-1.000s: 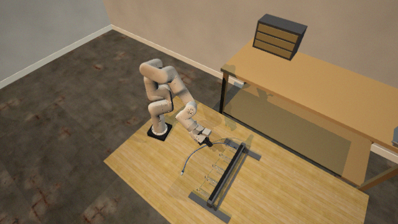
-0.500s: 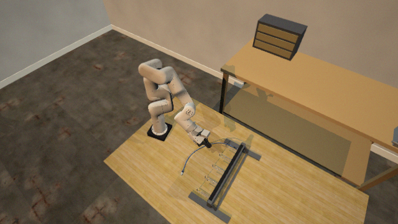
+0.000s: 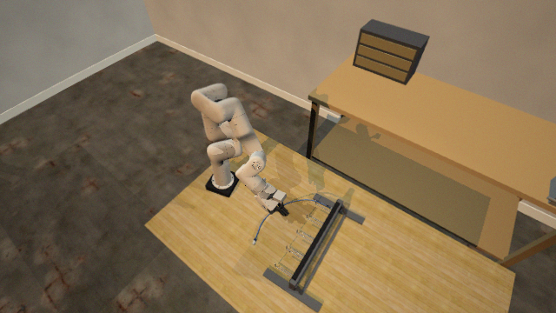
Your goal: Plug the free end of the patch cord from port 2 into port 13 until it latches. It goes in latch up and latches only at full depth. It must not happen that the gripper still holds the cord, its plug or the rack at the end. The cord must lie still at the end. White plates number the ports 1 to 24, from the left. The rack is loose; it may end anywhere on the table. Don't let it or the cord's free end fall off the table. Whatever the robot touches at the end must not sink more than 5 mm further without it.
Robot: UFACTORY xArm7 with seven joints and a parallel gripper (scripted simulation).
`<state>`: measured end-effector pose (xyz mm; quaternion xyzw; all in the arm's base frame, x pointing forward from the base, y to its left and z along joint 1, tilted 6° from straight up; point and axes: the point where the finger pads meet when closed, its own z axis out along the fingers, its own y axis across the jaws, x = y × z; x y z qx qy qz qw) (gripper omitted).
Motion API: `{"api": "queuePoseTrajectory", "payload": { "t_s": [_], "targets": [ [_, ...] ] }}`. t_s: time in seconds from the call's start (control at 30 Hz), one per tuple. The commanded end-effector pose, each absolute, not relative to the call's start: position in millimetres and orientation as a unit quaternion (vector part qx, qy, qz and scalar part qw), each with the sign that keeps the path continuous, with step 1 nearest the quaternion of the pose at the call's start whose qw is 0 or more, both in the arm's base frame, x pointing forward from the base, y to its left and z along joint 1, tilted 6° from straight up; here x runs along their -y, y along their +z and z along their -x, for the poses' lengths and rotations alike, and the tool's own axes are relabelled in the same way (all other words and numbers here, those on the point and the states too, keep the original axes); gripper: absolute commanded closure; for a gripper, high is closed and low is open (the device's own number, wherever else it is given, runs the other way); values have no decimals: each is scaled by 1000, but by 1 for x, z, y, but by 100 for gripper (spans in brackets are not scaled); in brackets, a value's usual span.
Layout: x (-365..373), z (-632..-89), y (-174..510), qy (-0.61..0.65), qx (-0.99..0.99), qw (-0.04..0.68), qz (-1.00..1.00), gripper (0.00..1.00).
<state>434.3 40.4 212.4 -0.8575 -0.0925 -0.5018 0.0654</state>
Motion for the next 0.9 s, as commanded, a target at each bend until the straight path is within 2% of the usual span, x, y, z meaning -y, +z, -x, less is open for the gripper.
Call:
{"api": "queuePoseTrajectory", "payload": {
  "t_s": [0.0, 0.63, 0.87],
  "targets": [
    [-25, -440, 214, -502, 94, 68, 857, 100],
    [-12, -446, 212, -502, 94, 68, 857, 100],
    [-18, -469, 199, -502, 94, 68, 857, 100]
  ]
}}
